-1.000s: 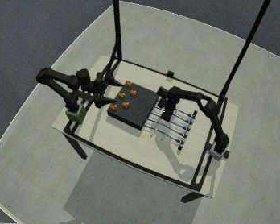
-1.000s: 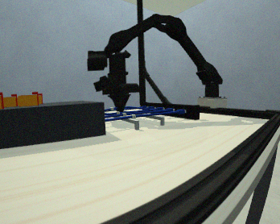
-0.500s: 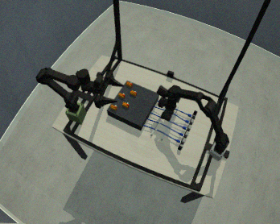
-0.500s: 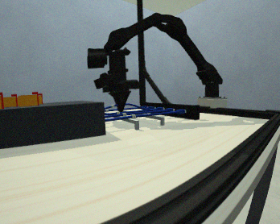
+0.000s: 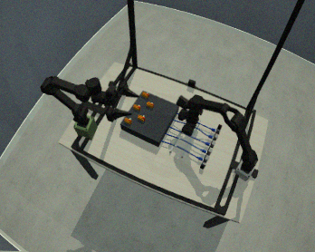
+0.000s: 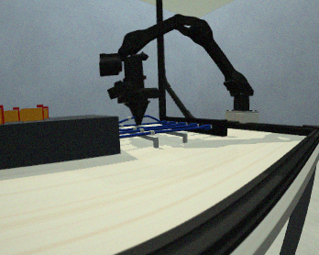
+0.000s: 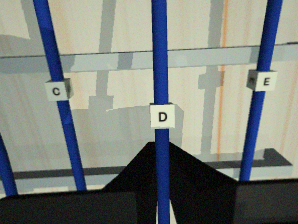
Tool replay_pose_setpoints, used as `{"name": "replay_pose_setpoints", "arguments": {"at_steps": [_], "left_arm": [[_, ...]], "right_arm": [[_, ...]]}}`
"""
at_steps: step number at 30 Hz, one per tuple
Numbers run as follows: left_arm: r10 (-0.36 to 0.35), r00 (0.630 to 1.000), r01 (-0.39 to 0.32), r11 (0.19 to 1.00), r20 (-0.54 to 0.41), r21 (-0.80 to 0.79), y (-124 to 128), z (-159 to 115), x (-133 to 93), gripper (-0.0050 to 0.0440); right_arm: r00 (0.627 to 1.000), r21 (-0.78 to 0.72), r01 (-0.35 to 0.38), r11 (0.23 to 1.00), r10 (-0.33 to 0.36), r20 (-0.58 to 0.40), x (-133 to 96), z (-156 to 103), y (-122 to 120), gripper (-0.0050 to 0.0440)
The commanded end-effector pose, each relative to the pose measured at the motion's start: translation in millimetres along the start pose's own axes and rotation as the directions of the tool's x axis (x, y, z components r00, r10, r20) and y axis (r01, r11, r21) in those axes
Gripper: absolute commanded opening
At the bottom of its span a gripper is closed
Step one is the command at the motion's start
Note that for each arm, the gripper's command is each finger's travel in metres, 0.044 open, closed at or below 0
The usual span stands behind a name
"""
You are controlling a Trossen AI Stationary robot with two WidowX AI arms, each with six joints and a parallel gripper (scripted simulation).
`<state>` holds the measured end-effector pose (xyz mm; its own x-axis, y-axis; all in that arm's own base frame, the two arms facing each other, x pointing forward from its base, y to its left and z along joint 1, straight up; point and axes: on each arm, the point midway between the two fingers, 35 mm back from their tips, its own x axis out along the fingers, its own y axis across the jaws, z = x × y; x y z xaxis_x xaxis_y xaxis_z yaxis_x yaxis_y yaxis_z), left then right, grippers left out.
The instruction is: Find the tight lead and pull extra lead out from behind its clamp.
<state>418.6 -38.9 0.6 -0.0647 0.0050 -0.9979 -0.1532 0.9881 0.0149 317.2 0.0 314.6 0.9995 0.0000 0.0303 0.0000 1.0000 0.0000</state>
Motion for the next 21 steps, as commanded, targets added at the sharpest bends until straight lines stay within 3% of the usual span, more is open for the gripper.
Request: {"name": "replay_pose_setpoints", "arguments": {"at_steps": [1,13,14,21], "left_arm": [[-0.012,0.999,0.012,1.000,0.047,0.000,-1.4,5.6,-25.0,-0.0050],[-0.012,0.999,0.012,1.000,0.047,0.000,-1.4,5.6,-25.0,-0.0050],[-0.006,1.000,0.006,1.000,0.022,0.000,-1.2,4.7,18.9,-0.0050],[-0.006,1.000,0.006,1.000,0.022,0.000,-1.2,4.7,18.9,-0.0050]], "right_arm": [[1.000,0.000,0.000,1.000,0.000,0.019,-1.1,8.0,0.0,0.0440],[1.000,0.000,0.000,1.000,0.000,0.019,-1.1,8.0,0.0,0.0440],[1.000,0.000,0.000,1.000,0.000,0.019,-1.1,7.9,0.0,0.0440],[1.000,0.000,0.000,1.000,0.000,0.019,-1.1,7.9,0.0,0.0440]]}}
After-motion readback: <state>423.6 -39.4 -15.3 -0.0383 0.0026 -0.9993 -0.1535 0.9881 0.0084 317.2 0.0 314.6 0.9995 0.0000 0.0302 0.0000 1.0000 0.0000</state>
